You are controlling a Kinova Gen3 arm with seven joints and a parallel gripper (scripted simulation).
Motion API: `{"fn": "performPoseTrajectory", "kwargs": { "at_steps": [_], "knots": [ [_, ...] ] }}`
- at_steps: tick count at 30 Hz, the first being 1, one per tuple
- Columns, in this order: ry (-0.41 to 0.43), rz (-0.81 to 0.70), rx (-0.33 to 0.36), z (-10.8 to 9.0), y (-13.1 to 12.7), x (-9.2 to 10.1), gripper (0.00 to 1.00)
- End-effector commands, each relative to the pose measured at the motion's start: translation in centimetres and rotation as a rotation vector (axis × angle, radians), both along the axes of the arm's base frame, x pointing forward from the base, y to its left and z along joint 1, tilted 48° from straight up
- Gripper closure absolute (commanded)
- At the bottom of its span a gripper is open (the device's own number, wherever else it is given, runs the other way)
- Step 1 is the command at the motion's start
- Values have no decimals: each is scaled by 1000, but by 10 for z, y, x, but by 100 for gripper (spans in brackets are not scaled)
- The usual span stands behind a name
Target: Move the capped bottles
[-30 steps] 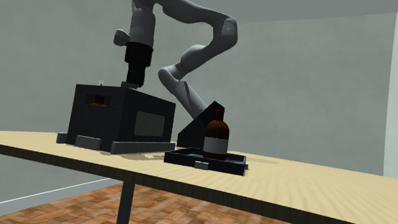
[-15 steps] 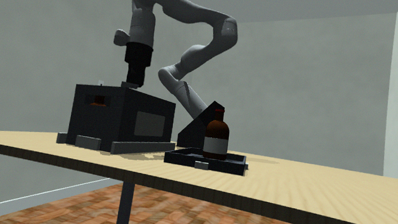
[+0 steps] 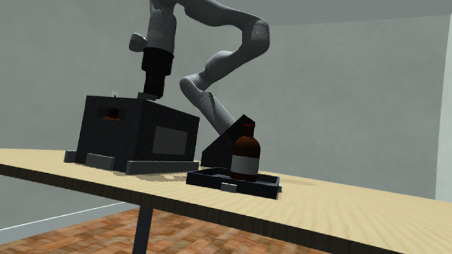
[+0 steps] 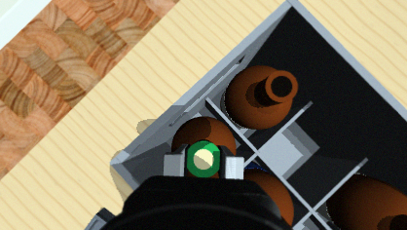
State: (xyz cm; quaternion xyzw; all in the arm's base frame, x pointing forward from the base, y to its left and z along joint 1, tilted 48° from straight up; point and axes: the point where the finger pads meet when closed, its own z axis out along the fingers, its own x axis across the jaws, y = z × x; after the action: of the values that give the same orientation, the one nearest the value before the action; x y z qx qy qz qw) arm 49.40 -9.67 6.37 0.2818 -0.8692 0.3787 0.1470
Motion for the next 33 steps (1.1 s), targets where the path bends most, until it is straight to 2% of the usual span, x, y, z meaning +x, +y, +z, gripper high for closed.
{"fn": "performPoseTrajectory", "kwargs": {
  "at_steps": [1,12,15,29,33],
  "knots": [
    [-1,5,0,9,11,1,100],
    [0,11,1,34,38,2,100],
    [3,16,-2,32,34,3,100],
    [0,11,1,62,70,3,100],
    [3,17,-1,62,68,4,100]
  ]
}}
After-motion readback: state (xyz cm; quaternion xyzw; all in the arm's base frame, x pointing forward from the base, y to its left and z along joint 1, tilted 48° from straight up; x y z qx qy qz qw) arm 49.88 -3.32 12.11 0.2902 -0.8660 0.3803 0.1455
